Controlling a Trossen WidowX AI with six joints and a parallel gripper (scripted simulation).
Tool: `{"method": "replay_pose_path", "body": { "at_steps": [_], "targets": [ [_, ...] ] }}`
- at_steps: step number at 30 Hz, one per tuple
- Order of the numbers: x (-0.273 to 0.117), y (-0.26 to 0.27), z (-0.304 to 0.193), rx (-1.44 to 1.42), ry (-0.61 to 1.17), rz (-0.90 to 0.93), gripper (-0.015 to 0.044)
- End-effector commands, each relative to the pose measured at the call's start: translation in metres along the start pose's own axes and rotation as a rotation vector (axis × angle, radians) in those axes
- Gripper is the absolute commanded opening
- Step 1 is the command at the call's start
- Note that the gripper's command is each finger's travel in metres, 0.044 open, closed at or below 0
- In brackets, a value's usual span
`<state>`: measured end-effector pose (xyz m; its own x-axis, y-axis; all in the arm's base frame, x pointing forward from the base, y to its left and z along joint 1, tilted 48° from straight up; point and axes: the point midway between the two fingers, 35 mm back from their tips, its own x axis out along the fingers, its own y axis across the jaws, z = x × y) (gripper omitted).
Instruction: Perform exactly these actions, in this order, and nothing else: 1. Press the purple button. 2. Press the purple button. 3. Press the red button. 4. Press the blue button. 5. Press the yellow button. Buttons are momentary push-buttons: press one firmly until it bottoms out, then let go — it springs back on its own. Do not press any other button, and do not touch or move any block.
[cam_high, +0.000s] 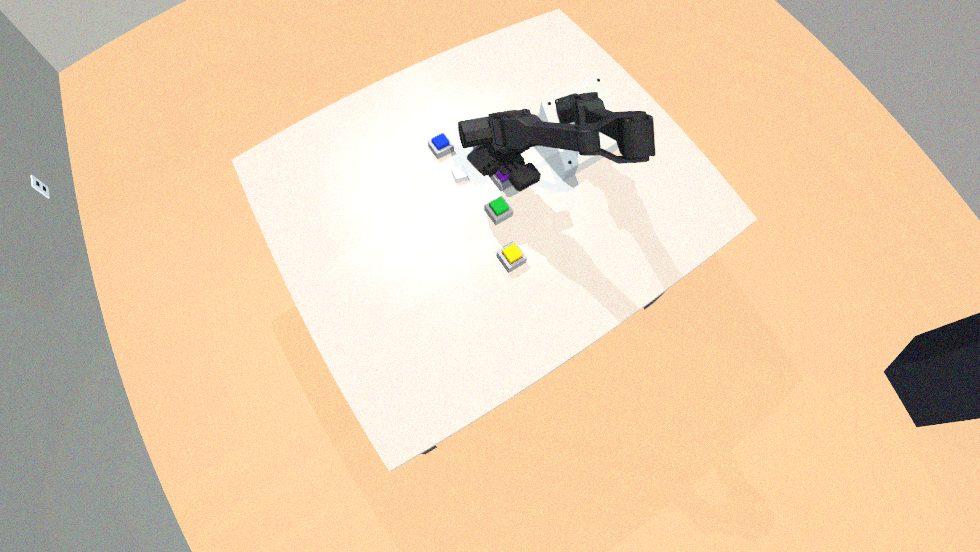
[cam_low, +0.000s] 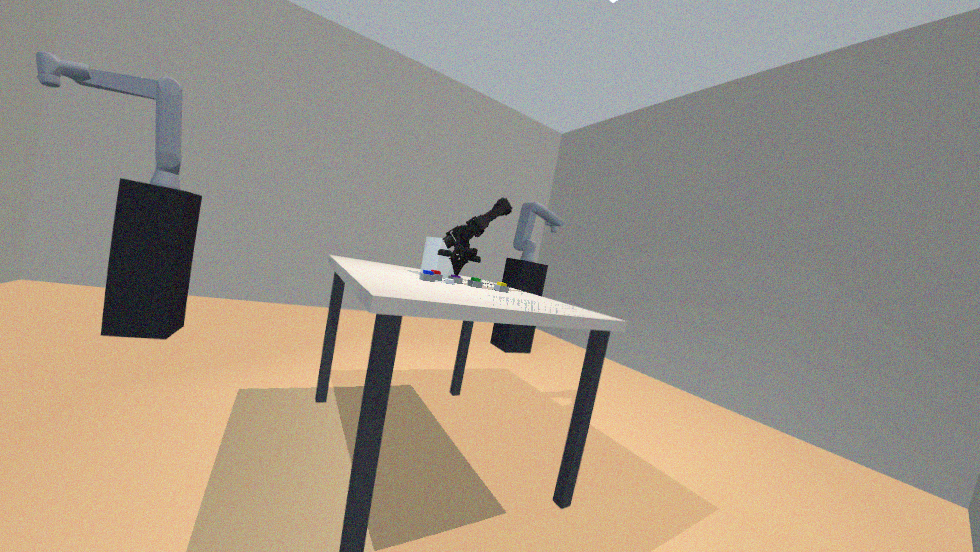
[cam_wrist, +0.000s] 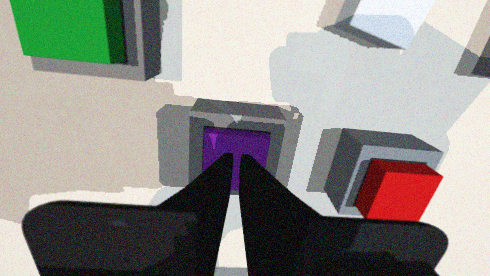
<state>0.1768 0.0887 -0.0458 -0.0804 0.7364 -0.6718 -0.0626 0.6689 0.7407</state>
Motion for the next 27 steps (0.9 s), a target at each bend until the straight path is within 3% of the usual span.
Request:
{"method": "replay_pose_path", "body": {
  "at_steps": [1,8,27],
  "targets": [
    [-0.015,-0.001,0.001,-0.001,0.0,-0.003,0.002],
    [-0.032,0.0,-0.001,0.002,0.004,0.0,0.002],
    [-0.003,0.0,-0.001,0.002,0.004,0.001,0.002]
  ]
}}
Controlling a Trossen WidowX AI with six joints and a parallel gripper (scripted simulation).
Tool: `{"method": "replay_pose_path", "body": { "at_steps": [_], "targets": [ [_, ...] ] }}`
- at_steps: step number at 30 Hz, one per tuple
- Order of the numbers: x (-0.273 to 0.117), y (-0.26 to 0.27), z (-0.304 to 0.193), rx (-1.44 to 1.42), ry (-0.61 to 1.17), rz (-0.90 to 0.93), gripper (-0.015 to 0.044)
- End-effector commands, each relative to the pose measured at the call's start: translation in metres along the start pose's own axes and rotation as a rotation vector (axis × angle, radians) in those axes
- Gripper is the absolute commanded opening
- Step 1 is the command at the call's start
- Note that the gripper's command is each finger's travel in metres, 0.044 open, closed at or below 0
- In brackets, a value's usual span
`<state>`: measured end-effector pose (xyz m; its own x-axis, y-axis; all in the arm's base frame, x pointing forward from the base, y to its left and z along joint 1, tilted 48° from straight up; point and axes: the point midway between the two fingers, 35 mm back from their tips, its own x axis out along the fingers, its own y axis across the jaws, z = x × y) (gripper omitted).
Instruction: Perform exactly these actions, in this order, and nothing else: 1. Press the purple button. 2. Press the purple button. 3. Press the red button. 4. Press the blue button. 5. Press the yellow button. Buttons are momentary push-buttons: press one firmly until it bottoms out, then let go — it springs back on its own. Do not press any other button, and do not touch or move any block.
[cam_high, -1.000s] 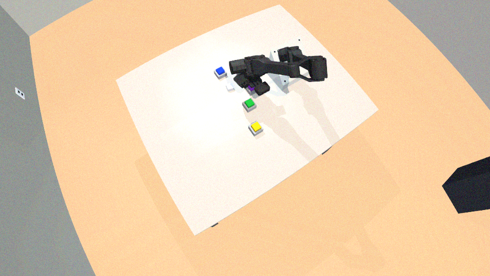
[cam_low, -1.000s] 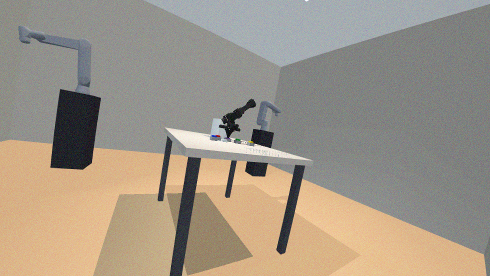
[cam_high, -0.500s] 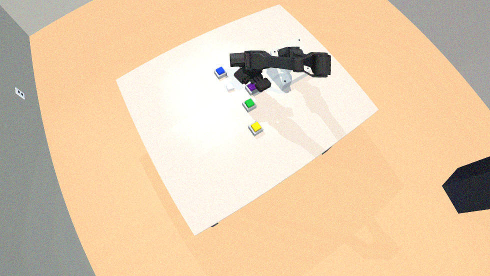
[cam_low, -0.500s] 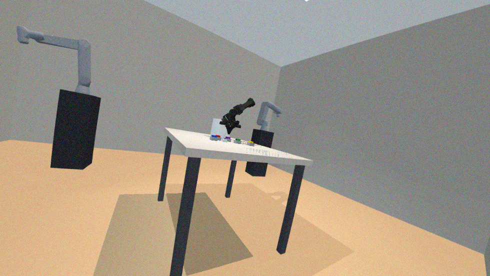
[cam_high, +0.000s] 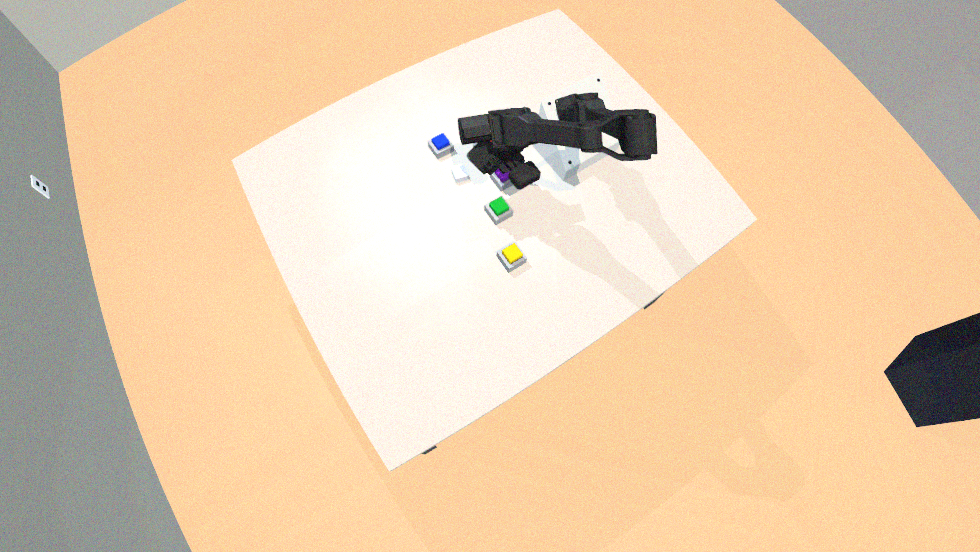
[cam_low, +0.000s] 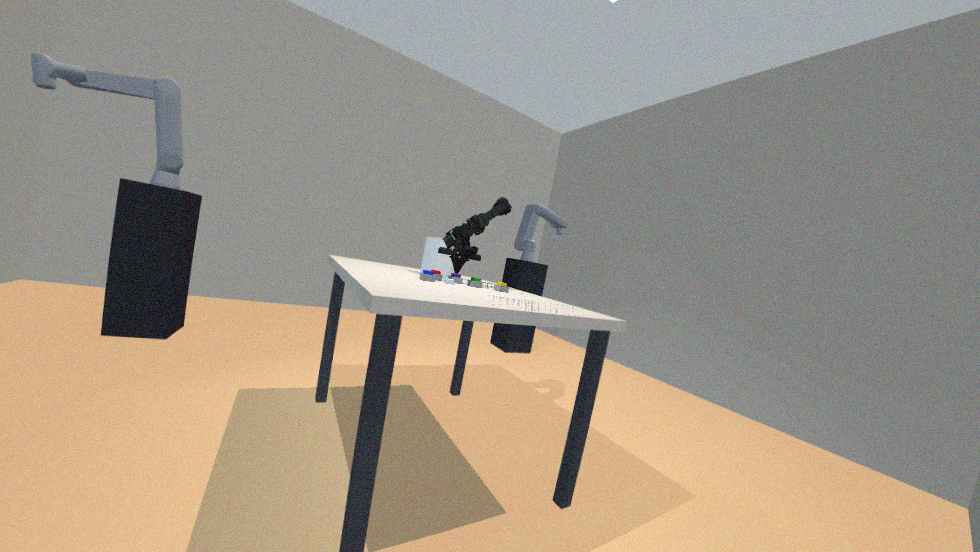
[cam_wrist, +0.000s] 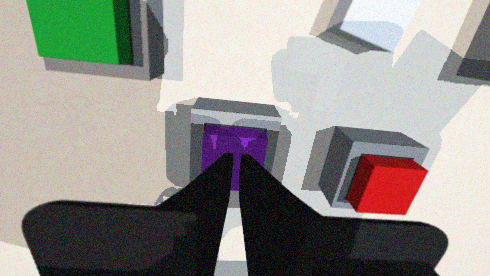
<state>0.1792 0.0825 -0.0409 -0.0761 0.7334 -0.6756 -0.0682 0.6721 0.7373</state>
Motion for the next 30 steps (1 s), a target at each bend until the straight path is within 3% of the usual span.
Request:
{"method": "replay_pose_path", "body": {
  "at_steps": [1,22,30],
  "targets": [
    [0.007,0.001,-0.003,0.007,0.008,0.006,0.002],
    [0.011,0.001,-0.003,0.007,0.008,0.007,0.002],
    [-0.024,0.001,-0.003,0.007,0.008,0.005,0.002]
  ]
}}
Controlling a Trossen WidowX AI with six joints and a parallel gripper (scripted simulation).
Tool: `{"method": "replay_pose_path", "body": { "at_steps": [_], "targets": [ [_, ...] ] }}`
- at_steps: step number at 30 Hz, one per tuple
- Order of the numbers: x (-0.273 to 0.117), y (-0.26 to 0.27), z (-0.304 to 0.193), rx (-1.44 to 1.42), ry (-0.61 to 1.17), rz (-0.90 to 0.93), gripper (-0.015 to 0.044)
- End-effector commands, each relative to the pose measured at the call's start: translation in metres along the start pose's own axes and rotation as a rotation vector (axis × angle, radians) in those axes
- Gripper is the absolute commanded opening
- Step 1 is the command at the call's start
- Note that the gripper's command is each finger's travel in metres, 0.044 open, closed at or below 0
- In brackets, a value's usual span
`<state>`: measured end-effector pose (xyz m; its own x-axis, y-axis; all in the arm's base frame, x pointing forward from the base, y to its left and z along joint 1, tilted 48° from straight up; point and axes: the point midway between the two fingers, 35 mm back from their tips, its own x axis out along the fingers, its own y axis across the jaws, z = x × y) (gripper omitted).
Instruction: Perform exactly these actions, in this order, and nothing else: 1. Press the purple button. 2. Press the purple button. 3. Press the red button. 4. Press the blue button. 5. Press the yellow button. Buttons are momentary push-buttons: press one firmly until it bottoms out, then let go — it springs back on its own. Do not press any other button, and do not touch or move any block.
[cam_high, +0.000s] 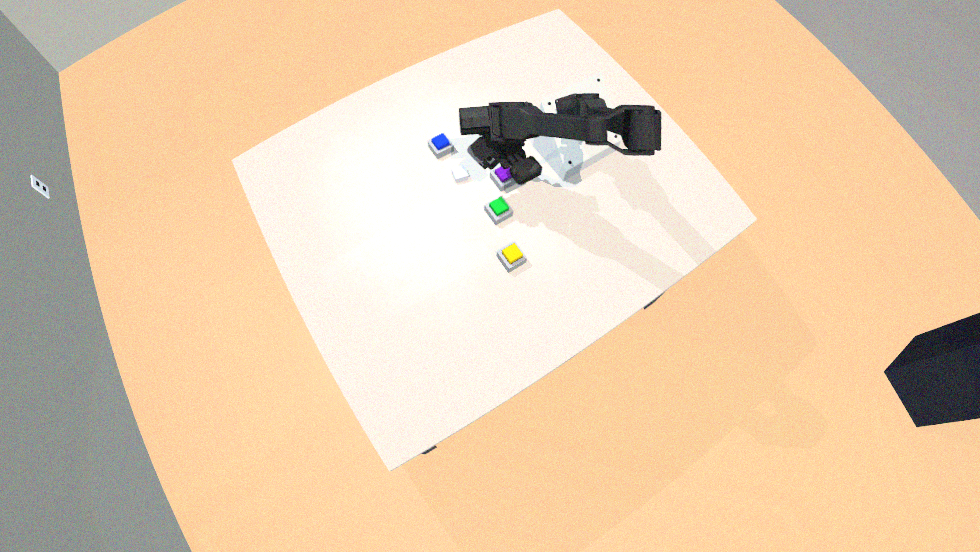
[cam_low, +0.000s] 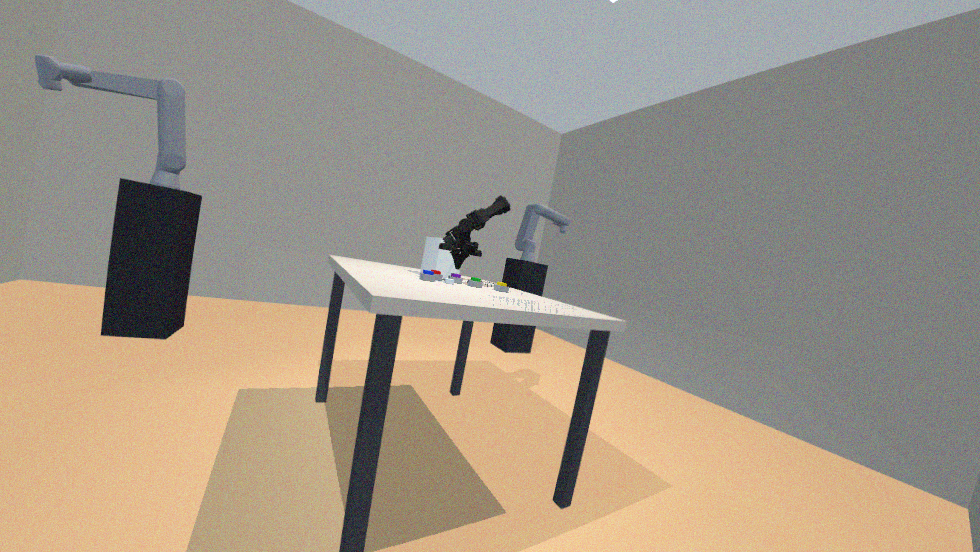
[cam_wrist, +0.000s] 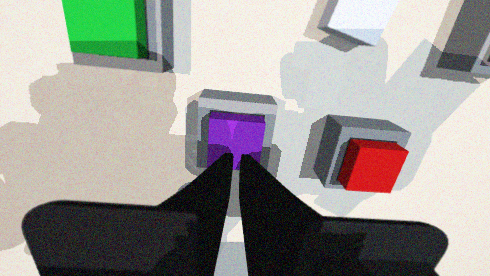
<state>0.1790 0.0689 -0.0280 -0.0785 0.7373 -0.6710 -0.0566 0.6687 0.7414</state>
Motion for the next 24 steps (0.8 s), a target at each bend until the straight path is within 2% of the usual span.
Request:
{"method": "replay_pose_path", "body": {
  "at_steps": [1,7,11,19,24],
  "targets": [
    [-0.007,0.0,-0.001,-0.004,0.006,-0.002,0.002],
    [-0.065,0.0,0.0,-0.004,0.006,-0.004,0.002],
    [-0.068,-0.002,0.0,-0.004,0.006,-0.004,0.002],
    [-0.069,-0.085,-0.008,-0.004,0.005,-0.011,0.002],
    [-0.066,-0.093,-0.01,-0.005,0.005,-0.01,0.002]
  ]
}}
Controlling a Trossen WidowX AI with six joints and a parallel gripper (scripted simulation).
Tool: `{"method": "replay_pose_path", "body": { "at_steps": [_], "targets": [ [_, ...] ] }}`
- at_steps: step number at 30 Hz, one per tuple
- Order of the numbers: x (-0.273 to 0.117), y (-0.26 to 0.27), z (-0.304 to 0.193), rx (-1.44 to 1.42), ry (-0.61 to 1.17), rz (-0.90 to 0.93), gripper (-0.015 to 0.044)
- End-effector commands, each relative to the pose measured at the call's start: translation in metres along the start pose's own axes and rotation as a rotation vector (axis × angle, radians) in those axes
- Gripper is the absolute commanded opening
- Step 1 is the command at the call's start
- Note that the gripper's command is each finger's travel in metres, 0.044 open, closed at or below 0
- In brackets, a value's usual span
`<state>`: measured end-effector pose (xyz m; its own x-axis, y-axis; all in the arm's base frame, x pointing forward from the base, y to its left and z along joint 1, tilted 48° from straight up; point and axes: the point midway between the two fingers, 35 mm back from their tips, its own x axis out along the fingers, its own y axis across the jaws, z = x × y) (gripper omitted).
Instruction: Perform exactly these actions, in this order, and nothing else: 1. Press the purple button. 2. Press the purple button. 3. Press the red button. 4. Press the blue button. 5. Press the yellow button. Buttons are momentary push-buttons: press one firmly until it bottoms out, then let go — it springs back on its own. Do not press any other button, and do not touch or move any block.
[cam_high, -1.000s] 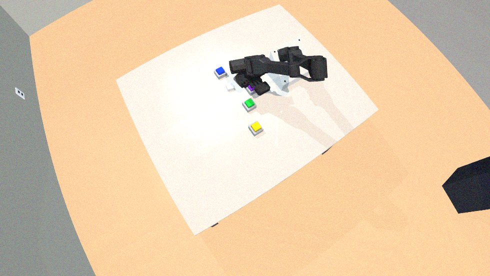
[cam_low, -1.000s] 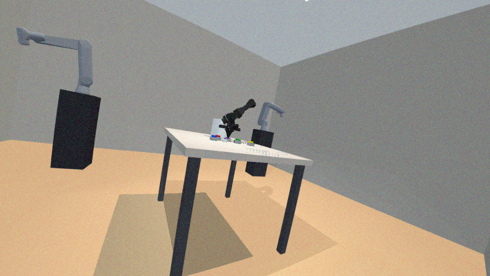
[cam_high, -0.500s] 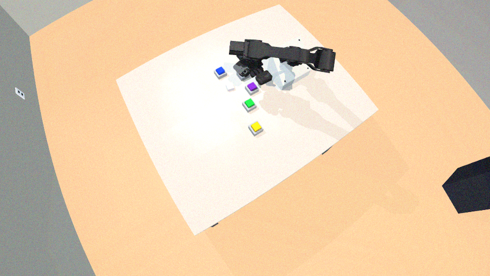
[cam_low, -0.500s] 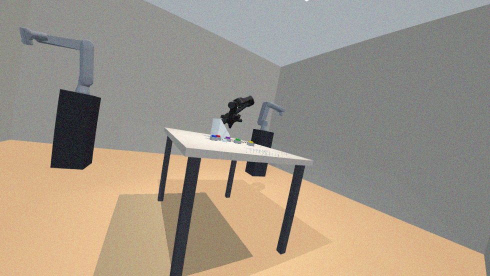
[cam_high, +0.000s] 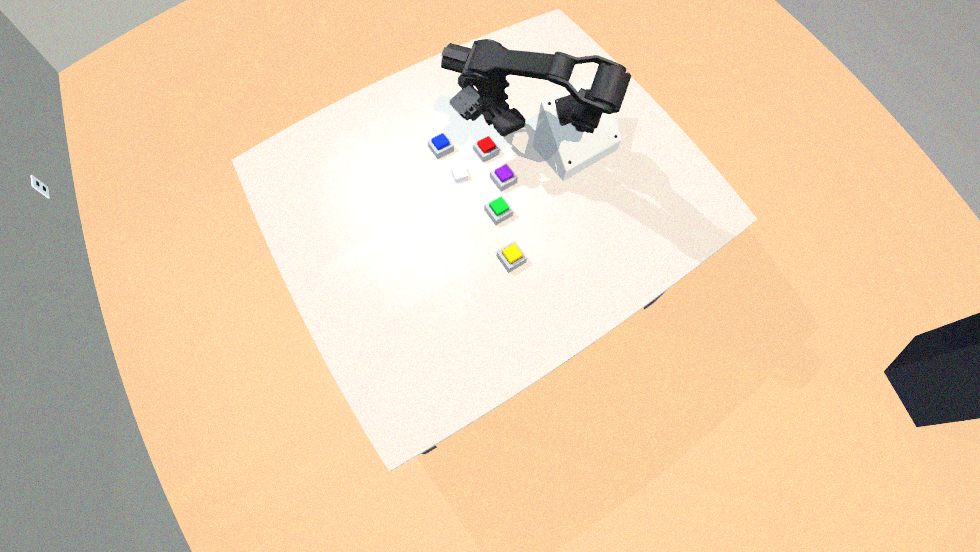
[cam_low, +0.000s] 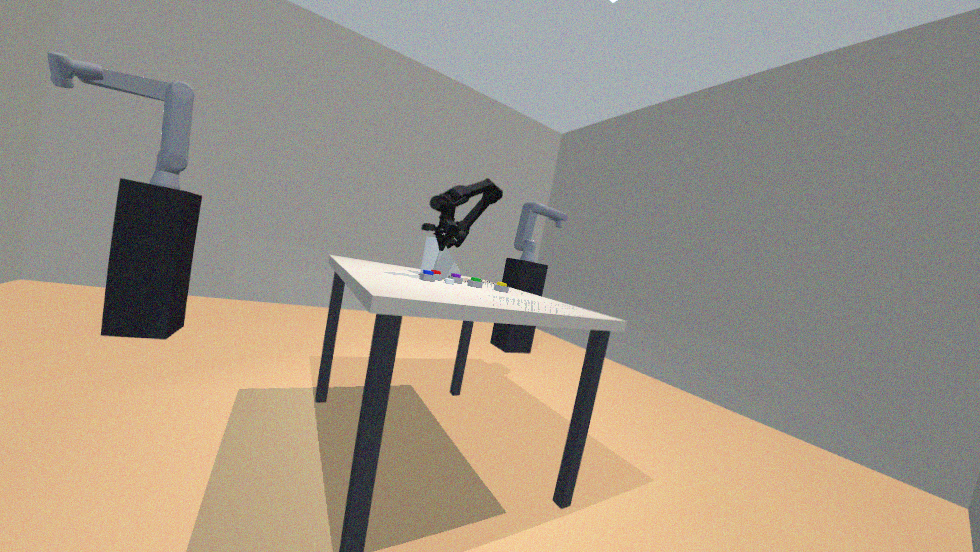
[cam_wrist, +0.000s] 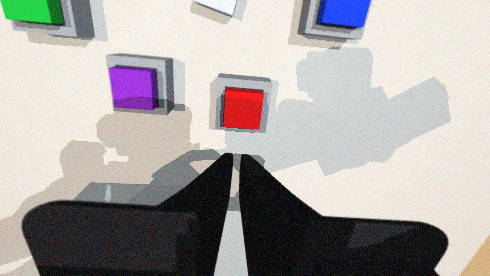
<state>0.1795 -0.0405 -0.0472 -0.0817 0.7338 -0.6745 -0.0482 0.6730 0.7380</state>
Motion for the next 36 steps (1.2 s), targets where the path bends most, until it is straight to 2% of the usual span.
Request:
{"method": "replay_pose_path", "body": {
  "at_steps": [1,5,36],
  "targets": [
    [0.01,-0.006,0.001,-0.013,0.001,-0.006,0.002],
    [0.059,-0.005,0.0,-0.014,0.001,-0.003,0.002],
    [0.096,-0.004,-0.001,-0.014,0.001,0.0,0.002]
  ]
}}
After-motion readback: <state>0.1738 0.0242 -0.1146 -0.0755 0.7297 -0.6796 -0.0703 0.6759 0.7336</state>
